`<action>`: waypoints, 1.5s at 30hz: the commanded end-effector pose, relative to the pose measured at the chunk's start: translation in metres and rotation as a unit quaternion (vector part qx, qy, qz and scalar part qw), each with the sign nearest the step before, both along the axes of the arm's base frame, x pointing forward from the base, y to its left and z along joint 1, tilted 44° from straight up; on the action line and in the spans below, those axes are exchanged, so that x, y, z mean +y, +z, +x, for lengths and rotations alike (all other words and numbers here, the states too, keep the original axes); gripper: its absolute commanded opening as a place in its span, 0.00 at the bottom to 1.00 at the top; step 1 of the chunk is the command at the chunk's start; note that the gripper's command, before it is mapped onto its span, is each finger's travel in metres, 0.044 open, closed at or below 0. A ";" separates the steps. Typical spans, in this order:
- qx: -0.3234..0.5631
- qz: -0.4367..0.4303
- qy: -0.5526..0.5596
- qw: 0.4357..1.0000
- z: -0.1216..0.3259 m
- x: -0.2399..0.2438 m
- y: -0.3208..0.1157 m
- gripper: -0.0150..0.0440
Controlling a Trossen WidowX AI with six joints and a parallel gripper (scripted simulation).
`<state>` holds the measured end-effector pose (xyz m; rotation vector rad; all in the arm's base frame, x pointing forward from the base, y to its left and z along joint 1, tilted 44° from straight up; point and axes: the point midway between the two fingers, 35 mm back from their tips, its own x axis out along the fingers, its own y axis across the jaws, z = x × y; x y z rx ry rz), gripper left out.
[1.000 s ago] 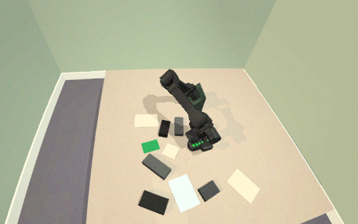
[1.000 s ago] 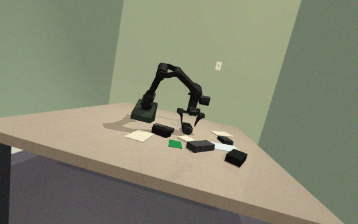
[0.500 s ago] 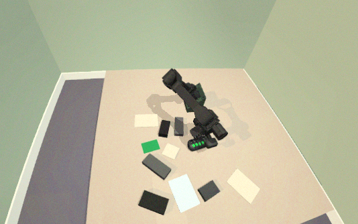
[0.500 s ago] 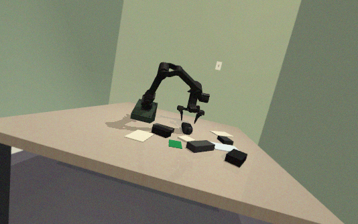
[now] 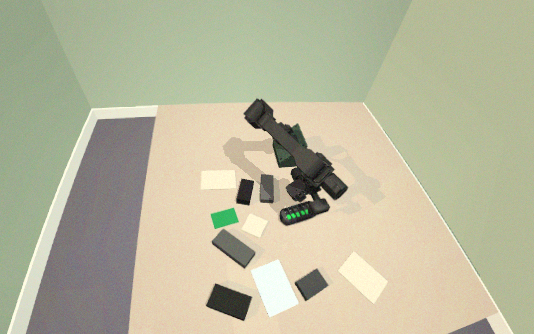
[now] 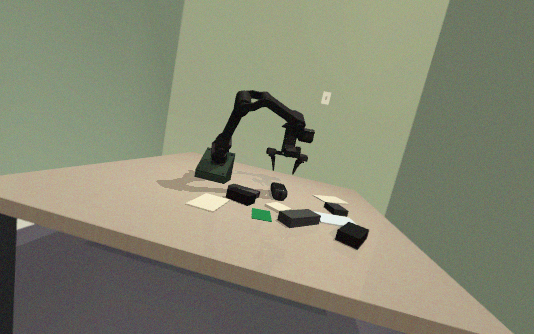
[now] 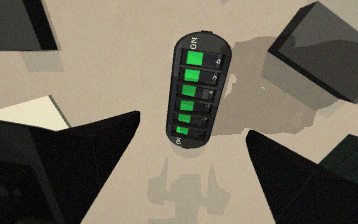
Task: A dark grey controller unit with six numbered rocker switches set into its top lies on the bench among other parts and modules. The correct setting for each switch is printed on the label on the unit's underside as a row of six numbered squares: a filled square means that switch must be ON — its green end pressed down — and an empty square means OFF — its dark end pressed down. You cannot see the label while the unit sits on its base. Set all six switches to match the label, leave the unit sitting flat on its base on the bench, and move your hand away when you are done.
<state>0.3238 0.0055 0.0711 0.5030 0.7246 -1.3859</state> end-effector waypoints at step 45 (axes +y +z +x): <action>0.001 0.000 -0.003 1.000 -0.001 0.002 0.004 0.83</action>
